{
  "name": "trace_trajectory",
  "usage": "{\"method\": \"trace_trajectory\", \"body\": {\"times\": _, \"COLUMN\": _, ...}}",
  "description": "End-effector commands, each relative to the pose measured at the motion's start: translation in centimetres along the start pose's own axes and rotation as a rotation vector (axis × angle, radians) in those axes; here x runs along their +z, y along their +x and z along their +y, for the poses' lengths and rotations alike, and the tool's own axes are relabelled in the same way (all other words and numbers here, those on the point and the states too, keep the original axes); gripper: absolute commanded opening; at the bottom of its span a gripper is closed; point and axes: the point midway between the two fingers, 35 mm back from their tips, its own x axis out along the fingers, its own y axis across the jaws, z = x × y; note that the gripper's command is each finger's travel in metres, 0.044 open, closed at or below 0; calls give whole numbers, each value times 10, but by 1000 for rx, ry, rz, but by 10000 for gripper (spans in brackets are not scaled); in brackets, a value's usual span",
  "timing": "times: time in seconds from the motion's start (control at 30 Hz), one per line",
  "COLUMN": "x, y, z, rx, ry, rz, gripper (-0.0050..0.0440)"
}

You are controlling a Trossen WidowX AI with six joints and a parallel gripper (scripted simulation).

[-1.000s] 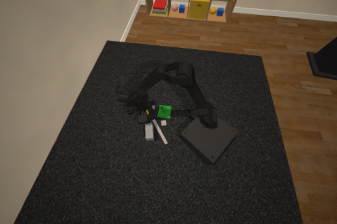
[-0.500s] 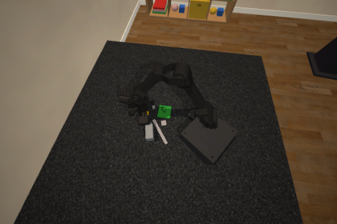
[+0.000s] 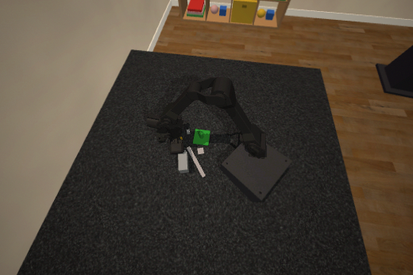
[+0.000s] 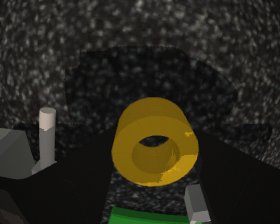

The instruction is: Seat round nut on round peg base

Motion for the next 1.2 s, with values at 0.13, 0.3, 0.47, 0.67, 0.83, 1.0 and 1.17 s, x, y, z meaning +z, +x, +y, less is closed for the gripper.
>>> {"method": "trace_trajectory", "body": {"times": 0.13, "x": 0, "y": 0, "z": 0, "rx": 1, "ry": -5, "rz": -1, "gripper": 135}}
{"method": "trace_trajectory", "body": {"times": 0.3, "x": 1, "y": -4, "z": 0, "rx": 1, "ry": -5, "rz": -2, "gripper": 39}}
{"method": "trace_trajectory", "body": {"times": 0.47, "x": 3, "y": -15, "z": -1, "rx": 2, "ry": -6, "rz": -2, "gripper": 0}}
{"method": "trace_trajectory", "body": {"times": 0.67, "x": 5, "y": -34, "z": -1, "rx": 2, "ry": -6, "rz": -2, "gripper": 0}}
{"method": "trace_trajectory", "body": {"times": 0.83, "x": 6, "y": -51, "z": -1, "rx": 2, "ry": -6, "rz": -2, "gripper": 0}}
{"method": "trace_trajectory", "body": {"times": 1.0, "x": 6, "y": -61, "z": -1, "rx": 2, "ry": -6, "rz": -2, "gripper": 0}}
{"method": "trace_trajectory", "body": {"times": 1.17, "x": 6, "y": -77, "z": -1, "rx": 2, "ry": -5, "rz": -2, "gripper": 0}}
